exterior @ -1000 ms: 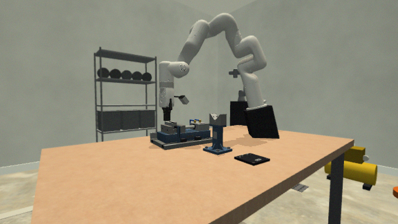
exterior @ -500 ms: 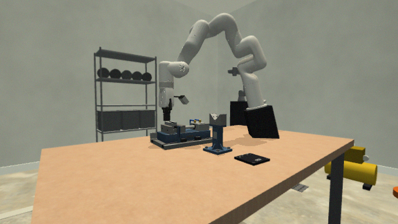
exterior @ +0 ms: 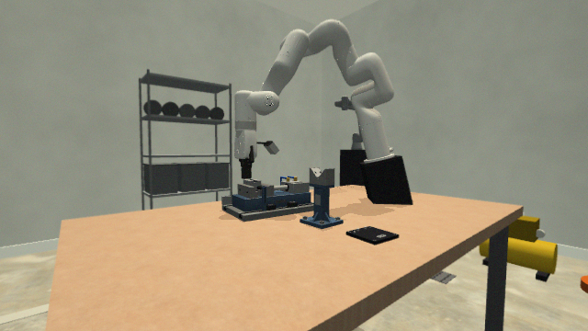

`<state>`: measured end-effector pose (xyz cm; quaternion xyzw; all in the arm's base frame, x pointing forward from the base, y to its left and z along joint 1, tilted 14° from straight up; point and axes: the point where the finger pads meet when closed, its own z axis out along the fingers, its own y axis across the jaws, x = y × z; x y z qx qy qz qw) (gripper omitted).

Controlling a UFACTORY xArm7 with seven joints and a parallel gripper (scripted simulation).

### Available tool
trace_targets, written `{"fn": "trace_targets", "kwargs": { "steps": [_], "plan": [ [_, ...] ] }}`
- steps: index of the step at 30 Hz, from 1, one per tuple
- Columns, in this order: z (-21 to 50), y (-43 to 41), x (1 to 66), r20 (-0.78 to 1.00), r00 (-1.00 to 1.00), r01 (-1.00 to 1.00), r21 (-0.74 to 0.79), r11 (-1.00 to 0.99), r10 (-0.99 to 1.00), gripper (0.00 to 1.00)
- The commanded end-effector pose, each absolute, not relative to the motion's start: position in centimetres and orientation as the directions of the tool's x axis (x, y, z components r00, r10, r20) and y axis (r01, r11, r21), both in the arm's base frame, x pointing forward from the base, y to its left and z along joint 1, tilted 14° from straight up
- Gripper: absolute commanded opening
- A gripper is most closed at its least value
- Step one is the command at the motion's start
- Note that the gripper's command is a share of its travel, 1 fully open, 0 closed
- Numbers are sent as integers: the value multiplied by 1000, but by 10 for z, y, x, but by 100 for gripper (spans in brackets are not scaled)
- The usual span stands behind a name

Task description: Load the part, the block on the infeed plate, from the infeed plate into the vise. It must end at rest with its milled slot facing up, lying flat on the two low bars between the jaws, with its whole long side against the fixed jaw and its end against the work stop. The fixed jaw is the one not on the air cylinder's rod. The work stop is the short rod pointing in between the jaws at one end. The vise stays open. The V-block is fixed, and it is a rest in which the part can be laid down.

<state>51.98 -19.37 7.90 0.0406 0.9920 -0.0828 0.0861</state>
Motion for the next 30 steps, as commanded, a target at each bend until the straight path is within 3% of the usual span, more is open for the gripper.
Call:
{"fn": "trace_targets", "kwargs": {
  "steps": [1, 30],
  "plan": [
    [81, -194, 521, -182, -981, 95, -158, 983, 66, 0],
    [74, -195, 522, -182, -981, 95, -158, 983, 66, 0]
  ]
}}
